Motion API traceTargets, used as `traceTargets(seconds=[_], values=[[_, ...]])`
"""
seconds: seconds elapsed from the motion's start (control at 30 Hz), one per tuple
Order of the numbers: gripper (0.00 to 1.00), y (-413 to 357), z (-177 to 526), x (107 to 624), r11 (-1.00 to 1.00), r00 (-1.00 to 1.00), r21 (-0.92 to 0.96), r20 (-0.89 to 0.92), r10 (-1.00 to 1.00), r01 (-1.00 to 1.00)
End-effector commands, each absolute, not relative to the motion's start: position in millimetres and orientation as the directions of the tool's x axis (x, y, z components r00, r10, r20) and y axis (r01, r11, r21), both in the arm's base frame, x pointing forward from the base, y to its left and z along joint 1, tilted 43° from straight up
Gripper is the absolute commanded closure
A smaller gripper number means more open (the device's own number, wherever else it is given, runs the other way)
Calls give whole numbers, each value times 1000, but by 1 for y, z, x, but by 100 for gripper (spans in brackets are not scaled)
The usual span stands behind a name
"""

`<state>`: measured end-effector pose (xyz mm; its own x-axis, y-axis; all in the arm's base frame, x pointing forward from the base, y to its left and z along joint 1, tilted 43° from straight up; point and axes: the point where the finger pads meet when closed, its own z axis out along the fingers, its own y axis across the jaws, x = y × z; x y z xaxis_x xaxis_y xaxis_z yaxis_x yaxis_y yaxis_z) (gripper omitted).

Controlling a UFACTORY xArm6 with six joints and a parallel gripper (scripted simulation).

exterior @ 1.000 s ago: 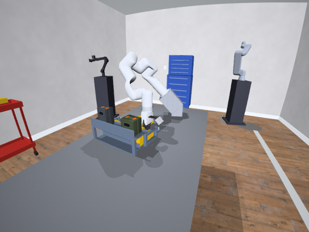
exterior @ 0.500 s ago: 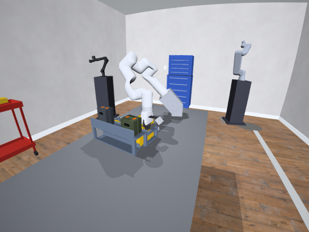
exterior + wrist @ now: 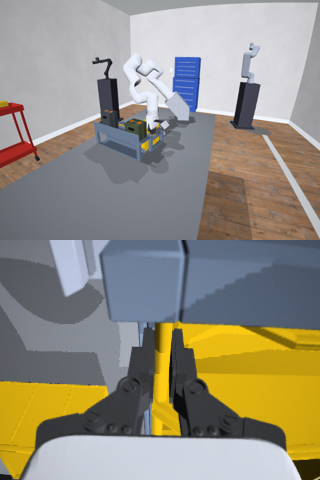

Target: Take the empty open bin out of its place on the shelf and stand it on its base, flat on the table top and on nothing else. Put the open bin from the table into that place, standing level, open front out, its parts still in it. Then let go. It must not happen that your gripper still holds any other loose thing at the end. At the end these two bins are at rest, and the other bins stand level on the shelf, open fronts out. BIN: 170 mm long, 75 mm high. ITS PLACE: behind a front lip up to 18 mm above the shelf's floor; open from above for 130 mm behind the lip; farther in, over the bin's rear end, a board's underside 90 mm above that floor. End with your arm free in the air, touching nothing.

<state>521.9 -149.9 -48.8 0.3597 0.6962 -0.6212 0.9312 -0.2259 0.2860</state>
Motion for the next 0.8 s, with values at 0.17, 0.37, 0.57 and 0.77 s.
traceTargets(seconds=[0.17,0.37,0.57,0.77], values=[[100,-147,-45,523,-224,360,289,-620,697,931],[100,-143,-41,523,-224,360,289,-620,697,931],[100,-139,-37,522,-224,360,289,-620,697,931],[100,-135,-33,522,-224,360,289,-620,697,931]])
